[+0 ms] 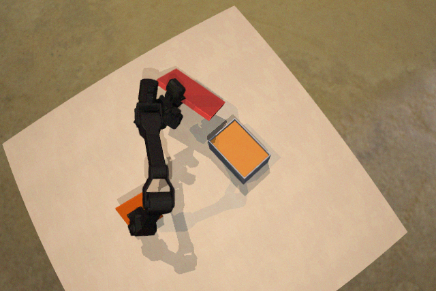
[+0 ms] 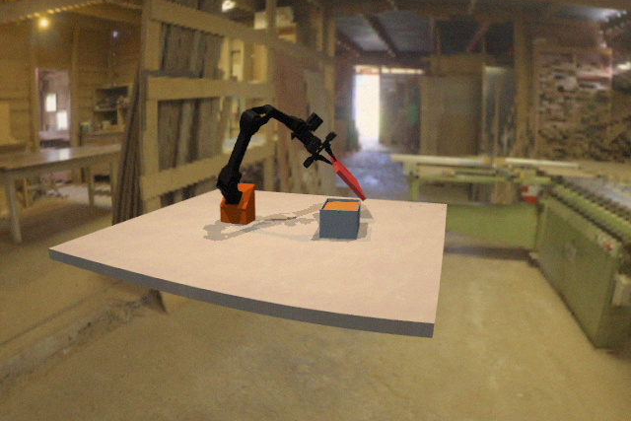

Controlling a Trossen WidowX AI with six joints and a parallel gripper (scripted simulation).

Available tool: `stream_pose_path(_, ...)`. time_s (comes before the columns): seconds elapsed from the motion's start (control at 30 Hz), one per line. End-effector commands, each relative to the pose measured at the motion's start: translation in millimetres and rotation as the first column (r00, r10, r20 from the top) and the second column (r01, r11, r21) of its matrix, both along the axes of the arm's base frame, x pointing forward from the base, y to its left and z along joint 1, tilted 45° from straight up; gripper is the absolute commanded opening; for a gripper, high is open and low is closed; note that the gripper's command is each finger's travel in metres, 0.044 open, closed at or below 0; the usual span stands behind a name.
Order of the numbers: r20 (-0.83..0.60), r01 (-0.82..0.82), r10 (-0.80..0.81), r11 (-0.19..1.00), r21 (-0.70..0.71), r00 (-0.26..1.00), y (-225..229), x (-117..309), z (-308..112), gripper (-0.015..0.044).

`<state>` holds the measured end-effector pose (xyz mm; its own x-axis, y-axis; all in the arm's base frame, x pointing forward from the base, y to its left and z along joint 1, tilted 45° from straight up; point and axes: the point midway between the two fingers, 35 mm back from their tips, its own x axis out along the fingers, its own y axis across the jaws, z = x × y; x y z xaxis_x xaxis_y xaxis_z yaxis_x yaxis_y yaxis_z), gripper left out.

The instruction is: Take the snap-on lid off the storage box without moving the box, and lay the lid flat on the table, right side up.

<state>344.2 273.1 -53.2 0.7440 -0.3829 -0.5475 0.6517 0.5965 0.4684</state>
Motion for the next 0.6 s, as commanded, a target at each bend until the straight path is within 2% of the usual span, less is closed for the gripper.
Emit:
stream_pose_path(0.0,0.015,0.002,-0.002,1.0,0.011,1.0,8.1,-0.2,-1.0,0.0)
stream_pose_path(0.57,0.016,0.002,-0.002,1.0,0.012,1.0,10.9,-4.2,-15.2,0.0)
